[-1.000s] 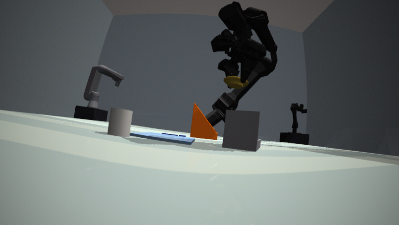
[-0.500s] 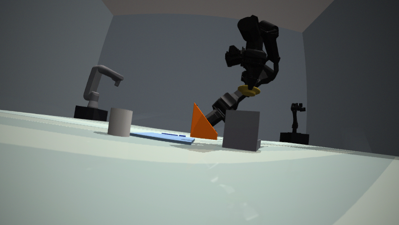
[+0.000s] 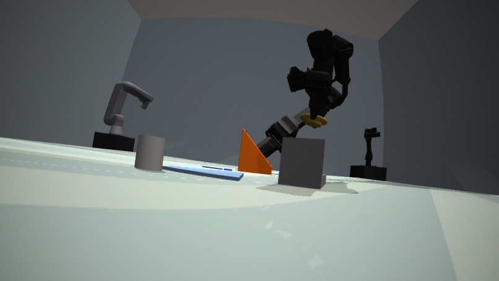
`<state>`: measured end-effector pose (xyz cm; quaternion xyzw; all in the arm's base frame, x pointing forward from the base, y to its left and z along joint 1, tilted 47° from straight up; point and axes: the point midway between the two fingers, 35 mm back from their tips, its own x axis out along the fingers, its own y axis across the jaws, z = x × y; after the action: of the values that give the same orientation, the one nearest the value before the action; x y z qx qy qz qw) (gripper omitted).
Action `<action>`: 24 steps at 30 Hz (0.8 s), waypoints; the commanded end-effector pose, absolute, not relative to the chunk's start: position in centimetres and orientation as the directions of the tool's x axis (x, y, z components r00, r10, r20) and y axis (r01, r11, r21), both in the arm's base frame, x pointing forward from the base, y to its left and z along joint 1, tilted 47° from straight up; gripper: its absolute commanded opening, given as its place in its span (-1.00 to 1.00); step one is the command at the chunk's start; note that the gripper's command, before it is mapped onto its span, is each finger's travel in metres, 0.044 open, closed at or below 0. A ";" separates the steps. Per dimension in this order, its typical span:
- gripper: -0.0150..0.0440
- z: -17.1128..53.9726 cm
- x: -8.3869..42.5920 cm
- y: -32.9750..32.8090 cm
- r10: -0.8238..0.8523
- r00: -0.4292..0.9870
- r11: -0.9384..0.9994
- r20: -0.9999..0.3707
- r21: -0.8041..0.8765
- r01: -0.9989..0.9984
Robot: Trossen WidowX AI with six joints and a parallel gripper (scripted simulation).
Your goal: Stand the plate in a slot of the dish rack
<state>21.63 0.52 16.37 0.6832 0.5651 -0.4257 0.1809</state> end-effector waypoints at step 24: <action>-0.49 10.4 20.2 1.8 0.108 -0.003 0.055 -0.994 0.003 0.998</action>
<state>20.17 1.81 10.73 0.5262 0.5532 -0.4592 0.4541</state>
